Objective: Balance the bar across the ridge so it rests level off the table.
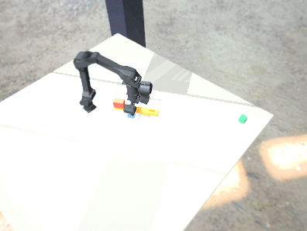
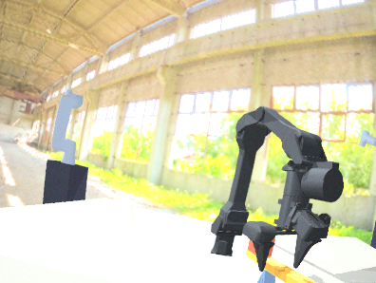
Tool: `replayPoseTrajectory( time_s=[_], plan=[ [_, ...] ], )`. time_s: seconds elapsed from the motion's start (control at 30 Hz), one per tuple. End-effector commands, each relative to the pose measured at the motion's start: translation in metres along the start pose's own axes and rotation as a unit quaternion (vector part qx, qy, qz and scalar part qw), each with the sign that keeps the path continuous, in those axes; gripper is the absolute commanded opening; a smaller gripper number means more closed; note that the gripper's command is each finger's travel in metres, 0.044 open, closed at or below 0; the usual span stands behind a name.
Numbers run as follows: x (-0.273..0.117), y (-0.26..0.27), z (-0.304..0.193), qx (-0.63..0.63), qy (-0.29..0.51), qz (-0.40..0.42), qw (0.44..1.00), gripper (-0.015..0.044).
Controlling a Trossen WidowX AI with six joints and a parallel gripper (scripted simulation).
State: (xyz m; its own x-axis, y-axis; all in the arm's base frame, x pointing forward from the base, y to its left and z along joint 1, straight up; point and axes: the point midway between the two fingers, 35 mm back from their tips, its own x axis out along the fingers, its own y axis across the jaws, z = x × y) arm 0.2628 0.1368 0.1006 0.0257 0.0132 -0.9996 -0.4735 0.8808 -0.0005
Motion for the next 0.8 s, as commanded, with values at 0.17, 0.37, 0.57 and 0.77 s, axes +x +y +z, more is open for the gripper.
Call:
replayPoseTrajectory(
  time_s=[0.17, 0.37, 0.57, 0.77],
  plan=[
    [-0.08, 0.0, 0.003, 0.0, -0.001, 0.0, 1.0, 0.044],
    [-0.099, 0.0, 0.0, 0.0, -0.001, 0.0, 1.0, 0.044],
    [-0.099, 0.0, 0.0, 0.0, -0.001, 0.0, 1.0, 0.044],
    [-0.099, 0.0, 0.0, 0.0, -0.001, 0.0, 1.0, 0.044]
  ],
)
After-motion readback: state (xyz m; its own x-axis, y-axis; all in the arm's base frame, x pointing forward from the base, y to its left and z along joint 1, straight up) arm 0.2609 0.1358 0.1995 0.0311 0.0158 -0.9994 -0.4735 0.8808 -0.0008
